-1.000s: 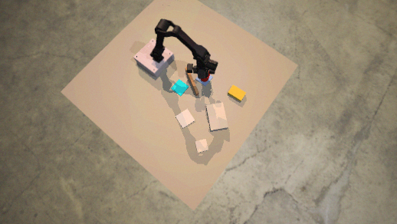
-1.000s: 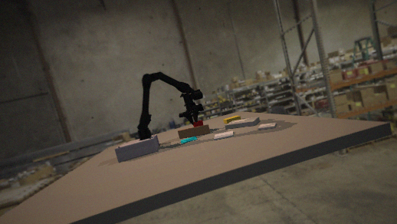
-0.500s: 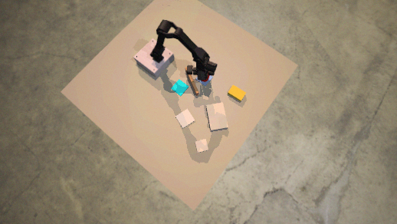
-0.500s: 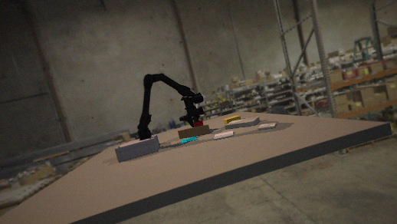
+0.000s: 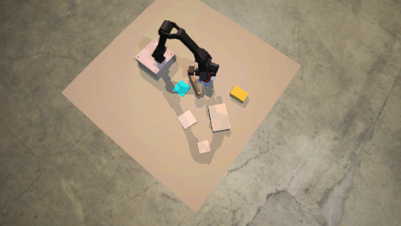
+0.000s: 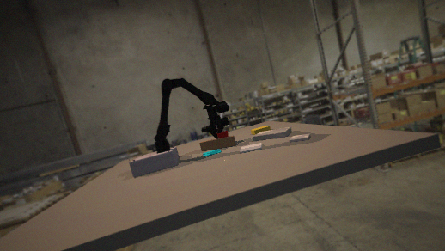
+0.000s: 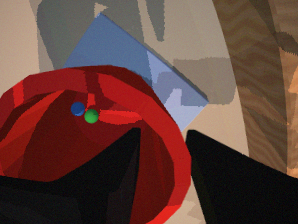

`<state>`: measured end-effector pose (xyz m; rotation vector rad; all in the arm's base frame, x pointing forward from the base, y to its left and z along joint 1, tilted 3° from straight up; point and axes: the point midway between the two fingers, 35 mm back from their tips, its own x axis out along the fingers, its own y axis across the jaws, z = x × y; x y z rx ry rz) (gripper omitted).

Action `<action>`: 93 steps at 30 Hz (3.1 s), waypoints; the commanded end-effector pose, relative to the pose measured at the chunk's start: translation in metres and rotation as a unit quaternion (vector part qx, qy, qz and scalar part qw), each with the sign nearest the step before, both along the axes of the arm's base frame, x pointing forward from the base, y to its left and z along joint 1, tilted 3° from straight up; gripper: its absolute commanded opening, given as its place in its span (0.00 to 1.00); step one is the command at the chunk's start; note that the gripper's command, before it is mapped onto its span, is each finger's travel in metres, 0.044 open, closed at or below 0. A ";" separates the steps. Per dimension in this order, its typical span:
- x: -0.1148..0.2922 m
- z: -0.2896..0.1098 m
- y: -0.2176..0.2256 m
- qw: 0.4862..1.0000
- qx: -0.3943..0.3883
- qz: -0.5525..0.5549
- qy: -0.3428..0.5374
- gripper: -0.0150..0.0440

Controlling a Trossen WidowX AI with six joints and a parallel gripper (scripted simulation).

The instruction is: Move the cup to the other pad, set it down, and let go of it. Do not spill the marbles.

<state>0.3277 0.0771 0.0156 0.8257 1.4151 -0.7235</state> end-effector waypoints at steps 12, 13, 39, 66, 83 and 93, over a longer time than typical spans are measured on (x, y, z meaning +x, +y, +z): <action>0.000 0.000 0.000 1.000 0.000 0.000 0.000 0.30; 0.000 0.000 0.000 1.000 0.000 0.000 0.000 0.29; 0.001 0.069 -0.003 1.000 0.001 -0.002 0.001 0.25; 0.000 0.078 -0.008 1.000 0.000 -0.004 0.000 0.25; -0.021 0.075 -0.043 1.000 0.000 -0.002 0.002 0.25; -0.035 0.074 -0.065 1.000 -0.001 -0.002 0.003 0.25</action>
